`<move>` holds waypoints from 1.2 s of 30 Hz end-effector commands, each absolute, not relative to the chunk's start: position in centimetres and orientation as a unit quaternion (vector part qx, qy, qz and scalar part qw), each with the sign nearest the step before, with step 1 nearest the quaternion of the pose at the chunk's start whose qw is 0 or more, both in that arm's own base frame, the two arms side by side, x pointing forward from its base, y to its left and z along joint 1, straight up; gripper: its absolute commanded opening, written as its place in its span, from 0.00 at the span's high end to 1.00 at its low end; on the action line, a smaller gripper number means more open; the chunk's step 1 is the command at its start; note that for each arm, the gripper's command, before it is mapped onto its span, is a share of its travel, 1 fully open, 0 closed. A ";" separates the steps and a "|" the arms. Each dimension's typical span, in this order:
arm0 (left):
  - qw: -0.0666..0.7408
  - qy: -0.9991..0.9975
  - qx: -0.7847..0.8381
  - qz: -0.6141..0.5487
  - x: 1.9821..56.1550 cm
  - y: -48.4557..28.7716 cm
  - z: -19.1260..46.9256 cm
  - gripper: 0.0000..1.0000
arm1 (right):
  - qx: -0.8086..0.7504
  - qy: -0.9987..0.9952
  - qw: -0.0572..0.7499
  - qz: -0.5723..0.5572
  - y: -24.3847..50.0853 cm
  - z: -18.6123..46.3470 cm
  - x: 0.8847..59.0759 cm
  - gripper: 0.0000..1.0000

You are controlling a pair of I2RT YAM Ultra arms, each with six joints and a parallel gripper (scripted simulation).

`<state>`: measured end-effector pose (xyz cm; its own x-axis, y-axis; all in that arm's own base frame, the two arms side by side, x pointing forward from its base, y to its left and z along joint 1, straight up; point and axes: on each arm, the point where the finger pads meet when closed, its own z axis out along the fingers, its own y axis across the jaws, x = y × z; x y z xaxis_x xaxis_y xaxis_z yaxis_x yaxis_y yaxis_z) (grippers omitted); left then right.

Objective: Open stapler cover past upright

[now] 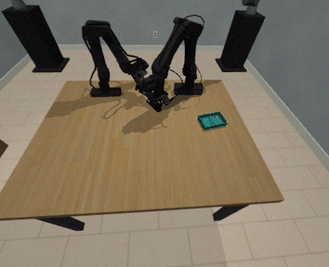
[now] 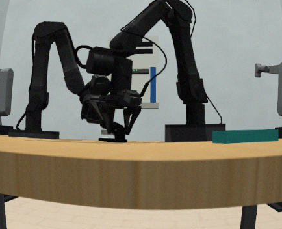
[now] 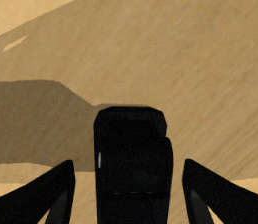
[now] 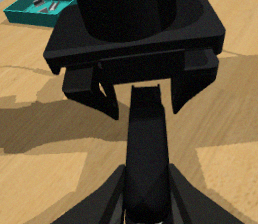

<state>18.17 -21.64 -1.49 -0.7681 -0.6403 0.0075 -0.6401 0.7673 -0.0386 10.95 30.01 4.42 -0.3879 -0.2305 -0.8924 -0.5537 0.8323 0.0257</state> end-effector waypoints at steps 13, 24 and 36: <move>0.008 0.940 -0.341 -0.010 18.6 -22.2 5.7 0.43 | -0.245 0.822 0.490 0.156 30.2 4.3 11.0 0.78; 0.063 0.949 -0.308 0.027 19.6 -19.7 6.7 0.43 | -0.245 0.822 0.490 0.156 30.2 4.3 11.0 0.78; 0.285 0.934 -0.217 0.018 25.6 -14.5 17.2 0.43 | -0.245 0.822 0.490 0.156 30.2 4.3 11.0 0.78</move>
<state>22.98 -16.96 13.06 -0.7843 -0.4960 -0.3726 -0.4969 0.8619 -0.1013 10.95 30.01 4.42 -0.3879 -0.2305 -0.8924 -0.5537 0.8323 0.0257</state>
